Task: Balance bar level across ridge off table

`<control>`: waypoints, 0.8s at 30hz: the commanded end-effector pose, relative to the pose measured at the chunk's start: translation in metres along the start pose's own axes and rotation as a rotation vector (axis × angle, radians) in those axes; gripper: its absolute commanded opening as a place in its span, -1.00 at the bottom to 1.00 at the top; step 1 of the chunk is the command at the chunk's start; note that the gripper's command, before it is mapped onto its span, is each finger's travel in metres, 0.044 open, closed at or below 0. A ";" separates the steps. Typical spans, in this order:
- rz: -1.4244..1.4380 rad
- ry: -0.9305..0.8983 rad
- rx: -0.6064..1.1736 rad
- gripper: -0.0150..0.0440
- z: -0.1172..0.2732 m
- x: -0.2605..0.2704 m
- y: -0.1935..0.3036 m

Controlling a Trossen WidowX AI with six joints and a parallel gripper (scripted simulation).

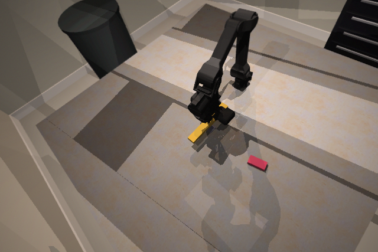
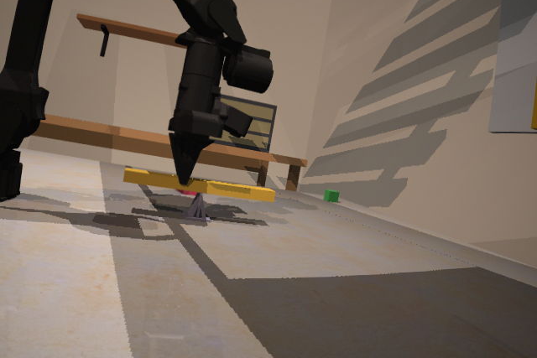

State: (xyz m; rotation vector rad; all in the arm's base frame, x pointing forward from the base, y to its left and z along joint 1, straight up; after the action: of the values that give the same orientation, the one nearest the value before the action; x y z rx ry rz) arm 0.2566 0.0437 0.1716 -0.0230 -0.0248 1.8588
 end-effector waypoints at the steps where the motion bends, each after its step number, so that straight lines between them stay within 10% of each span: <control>1: 0.000 0.000 0.000 -0.49 0.000 0.000 0.000; 20: 0.000 0.000 0.000 -0.49 0.000 0.000 0.000; 24: 0.000 0.000 0.000 -0.14 0.000 0.000 0.000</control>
State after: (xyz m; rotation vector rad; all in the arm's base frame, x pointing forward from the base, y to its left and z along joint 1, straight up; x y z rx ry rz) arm 0.2566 0.0437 0.1716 -0.0230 -0.0248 1.8588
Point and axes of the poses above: the point midway between the two fingers, 35 mm back from their tips, its own z axis back along the fingers, its own x axis across the jaws, y = z × x, the point moved 8 cm from there along z, back along the fingers, and after that the axes turned 15 degrees about z, right-handed, at the moved point
